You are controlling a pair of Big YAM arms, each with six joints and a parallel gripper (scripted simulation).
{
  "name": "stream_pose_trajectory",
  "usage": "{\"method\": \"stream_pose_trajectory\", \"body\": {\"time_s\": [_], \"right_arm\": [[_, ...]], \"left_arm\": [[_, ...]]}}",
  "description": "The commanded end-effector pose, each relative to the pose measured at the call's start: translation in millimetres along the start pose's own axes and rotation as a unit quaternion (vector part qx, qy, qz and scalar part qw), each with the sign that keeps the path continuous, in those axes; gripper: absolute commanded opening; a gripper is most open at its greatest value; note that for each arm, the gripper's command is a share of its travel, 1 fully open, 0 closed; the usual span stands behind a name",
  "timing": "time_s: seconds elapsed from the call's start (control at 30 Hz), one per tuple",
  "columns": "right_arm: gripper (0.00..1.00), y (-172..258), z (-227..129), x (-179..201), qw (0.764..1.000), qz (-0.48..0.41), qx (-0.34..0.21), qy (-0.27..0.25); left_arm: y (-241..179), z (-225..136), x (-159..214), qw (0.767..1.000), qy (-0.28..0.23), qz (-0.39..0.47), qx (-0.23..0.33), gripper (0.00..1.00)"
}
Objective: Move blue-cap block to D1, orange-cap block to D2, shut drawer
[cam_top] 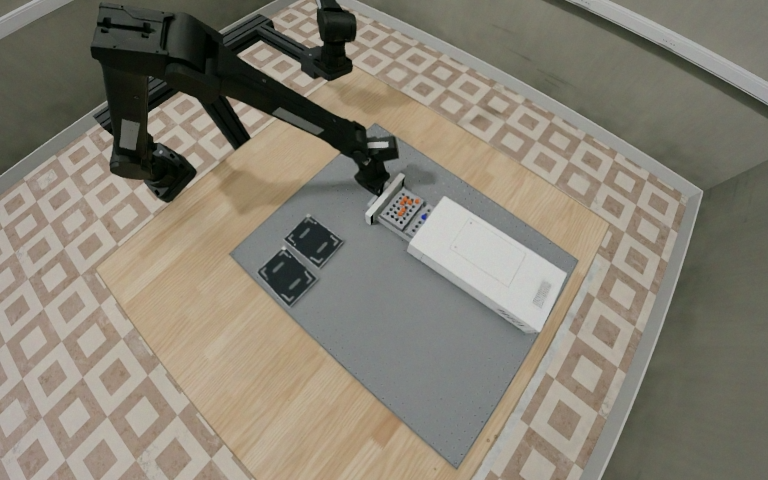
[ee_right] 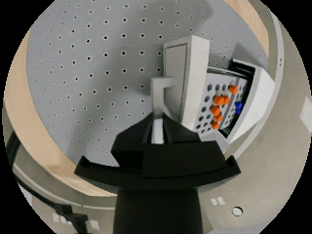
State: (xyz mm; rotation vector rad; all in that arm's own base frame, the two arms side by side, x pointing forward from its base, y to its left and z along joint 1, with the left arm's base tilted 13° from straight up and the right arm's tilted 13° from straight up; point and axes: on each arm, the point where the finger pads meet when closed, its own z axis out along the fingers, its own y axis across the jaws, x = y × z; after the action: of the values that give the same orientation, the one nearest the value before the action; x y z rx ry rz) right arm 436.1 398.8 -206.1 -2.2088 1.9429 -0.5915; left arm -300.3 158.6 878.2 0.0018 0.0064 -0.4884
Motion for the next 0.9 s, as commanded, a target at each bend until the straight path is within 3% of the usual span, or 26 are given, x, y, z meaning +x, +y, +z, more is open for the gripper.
{"method": "stream_pose_trajectory", "body": {"time_s": [0.0, 0.87], "right_arm": [[0.00, 36.0, 9.6, -6.6, 1.000, -0.012, -0.019, 0.003], [0.00, 45.4, 6.1, -7.9, 1.000, -0.010, -0.015, 0.000]], "left_arm": [[1.1, 7.9, 23.5, 1.000, 0.018, -0.001, 0.001, 0.00], [1.1, 7.9, 23.5, 1.000, 0.018, -0.001, 0.001, 0.00]]}}
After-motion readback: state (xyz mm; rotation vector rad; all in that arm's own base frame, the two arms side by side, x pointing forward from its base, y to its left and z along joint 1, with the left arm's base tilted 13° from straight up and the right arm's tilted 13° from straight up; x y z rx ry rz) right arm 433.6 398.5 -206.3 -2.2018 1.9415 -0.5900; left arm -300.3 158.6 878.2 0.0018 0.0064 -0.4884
